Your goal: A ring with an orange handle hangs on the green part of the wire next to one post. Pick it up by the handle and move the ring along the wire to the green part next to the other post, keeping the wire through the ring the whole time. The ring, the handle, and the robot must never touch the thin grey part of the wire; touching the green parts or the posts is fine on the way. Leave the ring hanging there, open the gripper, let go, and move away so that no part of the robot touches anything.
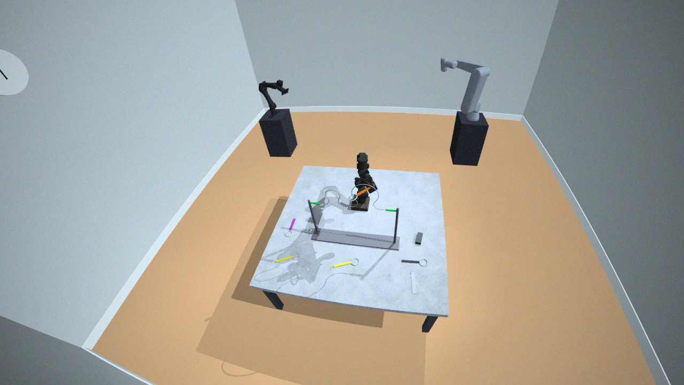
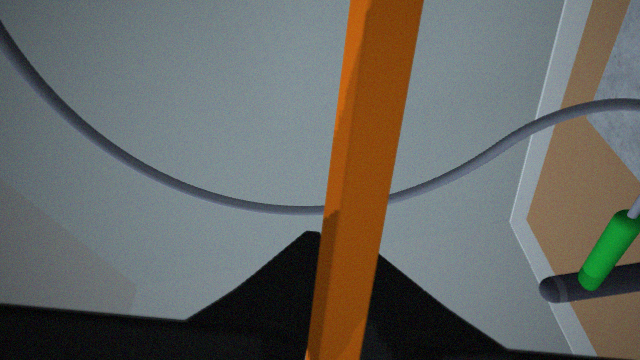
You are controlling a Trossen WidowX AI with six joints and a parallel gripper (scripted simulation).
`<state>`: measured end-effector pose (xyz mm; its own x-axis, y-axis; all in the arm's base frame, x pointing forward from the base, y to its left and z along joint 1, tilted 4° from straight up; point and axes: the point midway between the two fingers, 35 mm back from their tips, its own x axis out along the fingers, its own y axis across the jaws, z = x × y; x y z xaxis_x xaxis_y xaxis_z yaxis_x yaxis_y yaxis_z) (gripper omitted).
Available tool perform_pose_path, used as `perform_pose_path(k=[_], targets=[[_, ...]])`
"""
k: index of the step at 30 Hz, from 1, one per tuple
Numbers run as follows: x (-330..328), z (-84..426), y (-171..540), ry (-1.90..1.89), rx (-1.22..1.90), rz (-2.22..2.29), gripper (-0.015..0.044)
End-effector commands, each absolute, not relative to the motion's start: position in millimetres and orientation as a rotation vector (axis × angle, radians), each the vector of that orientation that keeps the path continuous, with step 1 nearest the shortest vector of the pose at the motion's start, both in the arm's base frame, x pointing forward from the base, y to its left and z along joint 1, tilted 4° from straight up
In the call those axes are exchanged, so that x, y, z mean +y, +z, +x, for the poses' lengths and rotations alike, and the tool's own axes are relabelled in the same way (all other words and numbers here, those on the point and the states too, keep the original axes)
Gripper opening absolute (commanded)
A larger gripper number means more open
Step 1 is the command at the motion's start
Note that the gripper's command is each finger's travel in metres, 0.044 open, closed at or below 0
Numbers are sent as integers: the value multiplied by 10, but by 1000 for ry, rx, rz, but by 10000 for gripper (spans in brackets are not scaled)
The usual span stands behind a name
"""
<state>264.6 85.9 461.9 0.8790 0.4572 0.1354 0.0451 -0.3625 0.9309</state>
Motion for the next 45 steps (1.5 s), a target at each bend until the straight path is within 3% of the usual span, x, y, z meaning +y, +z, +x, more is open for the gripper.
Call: perform_pose_path(k=[1, 45], targets=[[866, 2634, 4647, 449, 372, 1864, -150], [894, 2643, 4531, 322, 412, 1491, -150]])
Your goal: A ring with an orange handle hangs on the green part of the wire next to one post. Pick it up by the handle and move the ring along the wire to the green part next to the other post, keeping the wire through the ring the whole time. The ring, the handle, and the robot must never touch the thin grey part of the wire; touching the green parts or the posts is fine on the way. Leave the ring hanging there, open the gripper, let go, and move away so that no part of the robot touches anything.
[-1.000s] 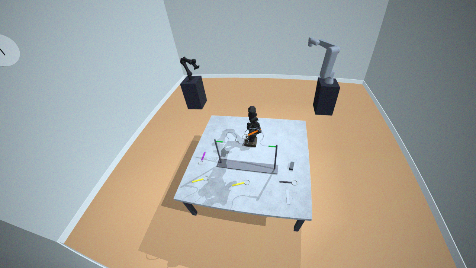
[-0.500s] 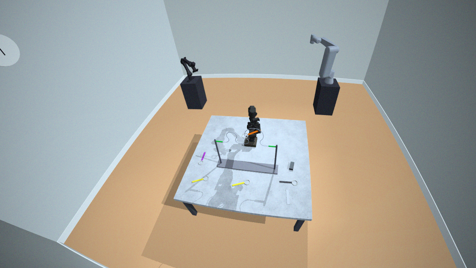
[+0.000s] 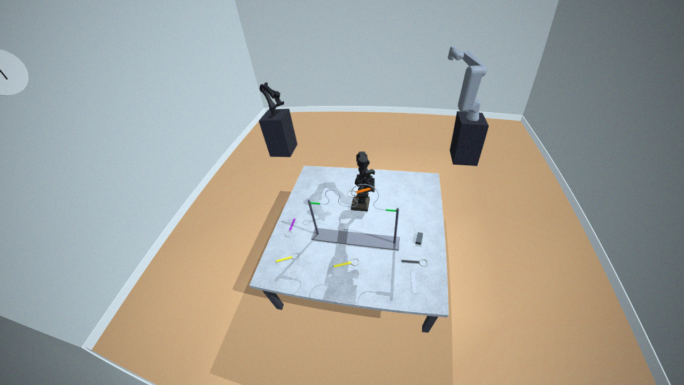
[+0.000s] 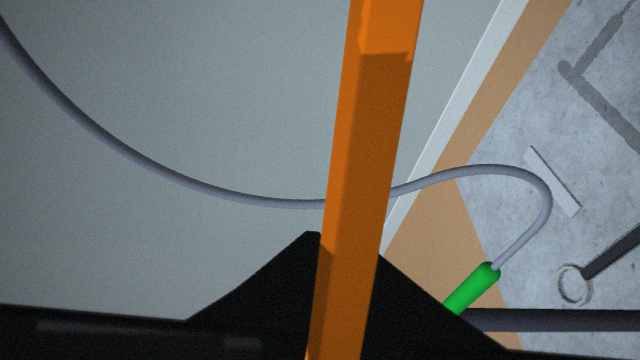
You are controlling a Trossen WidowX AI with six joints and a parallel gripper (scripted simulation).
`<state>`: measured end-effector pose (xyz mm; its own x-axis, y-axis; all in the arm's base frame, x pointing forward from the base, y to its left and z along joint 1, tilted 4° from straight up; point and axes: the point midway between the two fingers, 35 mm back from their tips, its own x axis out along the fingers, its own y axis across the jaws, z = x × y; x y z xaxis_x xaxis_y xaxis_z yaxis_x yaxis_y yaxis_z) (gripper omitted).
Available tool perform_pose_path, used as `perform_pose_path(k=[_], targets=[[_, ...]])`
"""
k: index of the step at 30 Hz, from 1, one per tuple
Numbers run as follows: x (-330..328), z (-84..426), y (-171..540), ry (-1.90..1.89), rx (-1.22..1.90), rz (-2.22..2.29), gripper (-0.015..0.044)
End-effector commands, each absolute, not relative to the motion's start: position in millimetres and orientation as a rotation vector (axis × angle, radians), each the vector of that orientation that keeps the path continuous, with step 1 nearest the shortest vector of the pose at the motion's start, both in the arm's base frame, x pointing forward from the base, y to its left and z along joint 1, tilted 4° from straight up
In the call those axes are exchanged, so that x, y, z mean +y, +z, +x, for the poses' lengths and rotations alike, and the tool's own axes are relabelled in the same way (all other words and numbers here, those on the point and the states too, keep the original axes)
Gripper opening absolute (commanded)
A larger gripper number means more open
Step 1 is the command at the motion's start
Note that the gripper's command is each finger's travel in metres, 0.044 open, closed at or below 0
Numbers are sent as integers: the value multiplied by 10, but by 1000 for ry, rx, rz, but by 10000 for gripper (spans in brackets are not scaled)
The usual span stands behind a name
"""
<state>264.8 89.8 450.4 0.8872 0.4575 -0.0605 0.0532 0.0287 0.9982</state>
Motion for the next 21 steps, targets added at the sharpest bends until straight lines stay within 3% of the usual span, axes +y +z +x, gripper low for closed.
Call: perform_pose_path(k=[1, 21], targets=[[895, 2643, 4528, 319, 413, 1482, -150], [891, 2647, 4469, 259, 426, 1302, -150]])
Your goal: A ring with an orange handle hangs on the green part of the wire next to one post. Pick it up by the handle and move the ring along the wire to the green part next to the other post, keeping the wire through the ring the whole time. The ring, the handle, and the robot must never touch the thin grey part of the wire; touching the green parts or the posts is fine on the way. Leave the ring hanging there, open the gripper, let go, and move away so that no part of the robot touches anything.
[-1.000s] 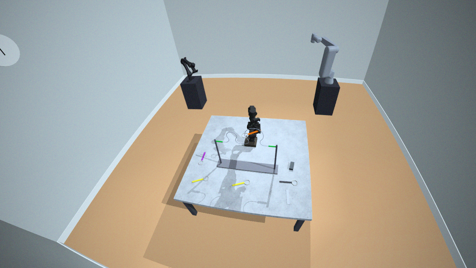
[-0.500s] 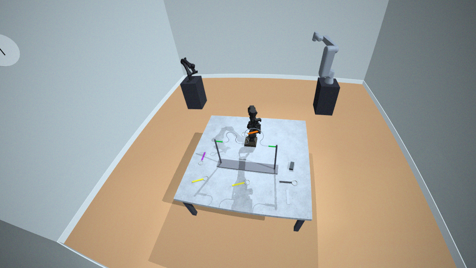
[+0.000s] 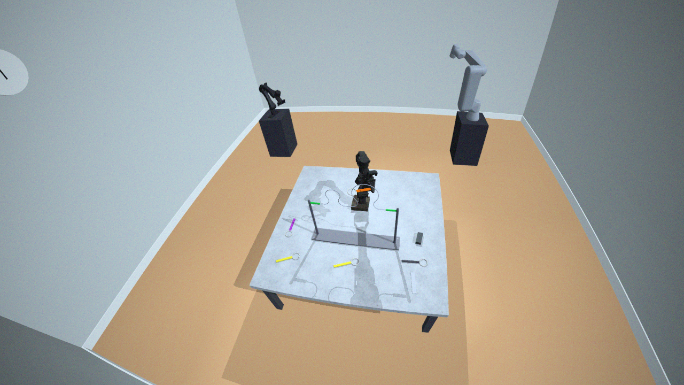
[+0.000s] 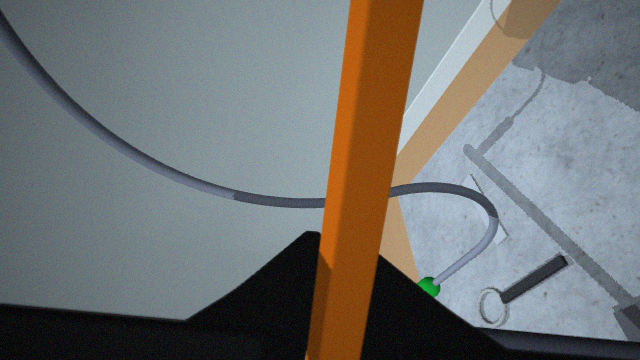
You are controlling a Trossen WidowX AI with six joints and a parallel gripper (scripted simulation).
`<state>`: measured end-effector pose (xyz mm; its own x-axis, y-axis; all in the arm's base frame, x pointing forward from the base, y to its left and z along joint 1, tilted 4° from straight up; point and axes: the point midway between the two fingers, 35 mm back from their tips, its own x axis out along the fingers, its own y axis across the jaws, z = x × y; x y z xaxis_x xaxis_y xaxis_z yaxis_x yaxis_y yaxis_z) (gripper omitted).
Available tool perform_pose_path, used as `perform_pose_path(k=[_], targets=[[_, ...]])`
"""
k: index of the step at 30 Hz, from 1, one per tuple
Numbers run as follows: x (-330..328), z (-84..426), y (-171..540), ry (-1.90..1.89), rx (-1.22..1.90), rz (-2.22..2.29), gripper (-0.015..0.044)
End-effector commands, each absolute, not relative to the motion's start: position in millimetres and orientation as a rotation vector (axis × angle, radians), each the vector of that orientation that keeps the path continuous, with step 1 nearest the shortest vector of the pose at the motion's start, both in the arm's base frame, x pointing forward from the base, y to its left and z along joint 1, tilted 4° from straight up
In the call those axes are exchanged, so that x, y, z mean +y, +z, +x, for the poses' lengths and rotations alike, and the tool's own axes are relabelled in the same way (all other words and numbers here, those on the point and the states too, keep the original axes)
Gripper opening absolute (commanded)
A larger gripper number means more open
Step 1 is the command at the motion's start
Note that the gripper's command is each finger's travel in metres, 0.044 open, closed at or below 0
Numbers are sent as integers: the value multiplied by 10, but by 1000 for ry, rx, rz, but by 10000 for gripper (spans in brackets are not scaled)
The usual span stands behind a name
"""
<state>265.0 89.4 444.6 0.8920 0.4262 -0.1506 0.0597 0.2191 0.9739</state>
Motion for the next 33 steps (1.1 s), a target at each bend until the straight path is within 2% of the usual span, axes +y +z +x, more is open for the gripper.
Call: perform_pose_path(k=[1, 33], targets=[[890, 2647, 4466, 255, 427, 1293, -150], [853, 2653, 4365, 147, 443, 964, -150]])
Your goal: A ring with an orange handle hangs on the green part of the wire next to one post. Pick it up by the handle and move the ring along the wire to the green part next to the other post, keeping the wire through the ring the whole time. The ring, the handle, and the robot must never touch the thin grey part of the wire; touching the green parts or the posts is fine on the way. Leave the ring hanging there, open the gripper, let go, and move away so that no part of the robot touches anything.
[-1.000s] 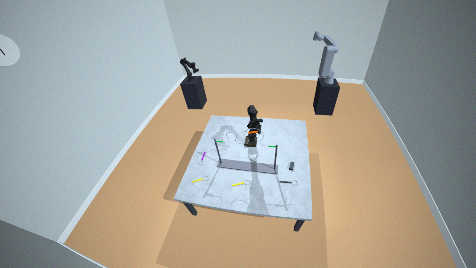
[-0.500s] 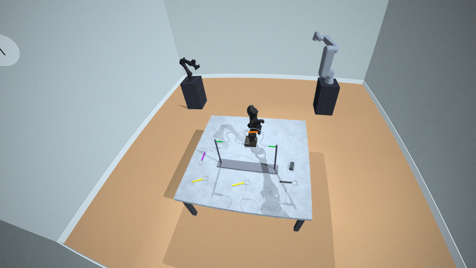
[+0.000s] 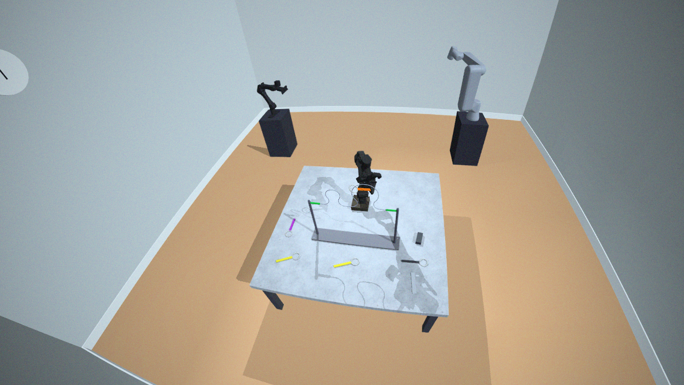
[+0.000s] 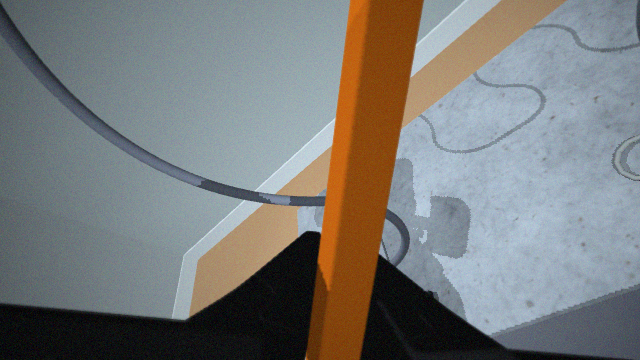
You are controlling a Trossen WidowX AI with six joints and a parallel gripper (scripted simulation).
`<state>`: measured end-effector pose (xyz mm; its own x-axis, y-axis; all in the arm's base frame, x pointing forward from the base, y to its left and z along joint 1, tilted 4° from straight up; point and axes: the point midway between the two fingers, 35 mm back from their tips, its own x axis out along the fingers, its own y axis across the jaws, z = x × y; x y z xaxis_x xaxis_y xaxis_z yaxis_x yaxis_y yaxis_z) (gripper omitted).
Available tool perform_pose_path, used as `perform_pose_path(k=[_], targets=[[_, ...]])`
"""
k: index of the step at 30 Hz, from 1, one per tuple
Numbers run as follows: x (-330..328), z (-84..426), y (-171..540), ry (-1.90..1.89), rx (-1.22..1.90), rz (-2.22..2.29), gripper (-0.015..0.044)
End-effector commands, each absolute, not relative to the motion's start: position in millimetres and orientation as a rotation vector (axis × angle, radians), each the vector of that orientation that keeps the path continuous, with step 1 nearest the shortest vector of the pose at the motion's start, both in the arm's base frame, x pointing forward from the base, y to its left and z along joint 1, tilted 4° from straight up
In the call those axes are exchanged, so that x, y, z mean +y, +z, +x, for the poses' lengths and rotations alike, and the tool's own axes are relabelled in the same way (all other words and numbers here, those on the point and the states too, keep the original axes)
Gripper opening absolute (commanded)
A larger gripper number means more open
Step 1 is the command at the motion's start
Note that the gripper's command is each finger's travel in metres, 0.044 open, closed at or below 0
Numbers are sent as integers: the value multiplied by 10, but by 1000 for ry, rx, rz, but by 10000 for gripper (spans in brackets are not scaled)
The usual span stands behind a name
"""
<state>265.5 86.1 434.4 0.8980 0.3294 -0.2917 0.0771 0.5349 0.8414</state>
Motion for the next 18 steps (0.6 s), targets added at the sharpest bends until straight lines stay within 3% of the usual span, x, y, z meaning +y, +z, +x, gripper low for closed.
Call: perform_pose_path(k=[1, 18], targets=[[852, 2653, 4362, 144, 443, 953, -150], [812, 2655, 4308, 79, 448, 751, -150]])
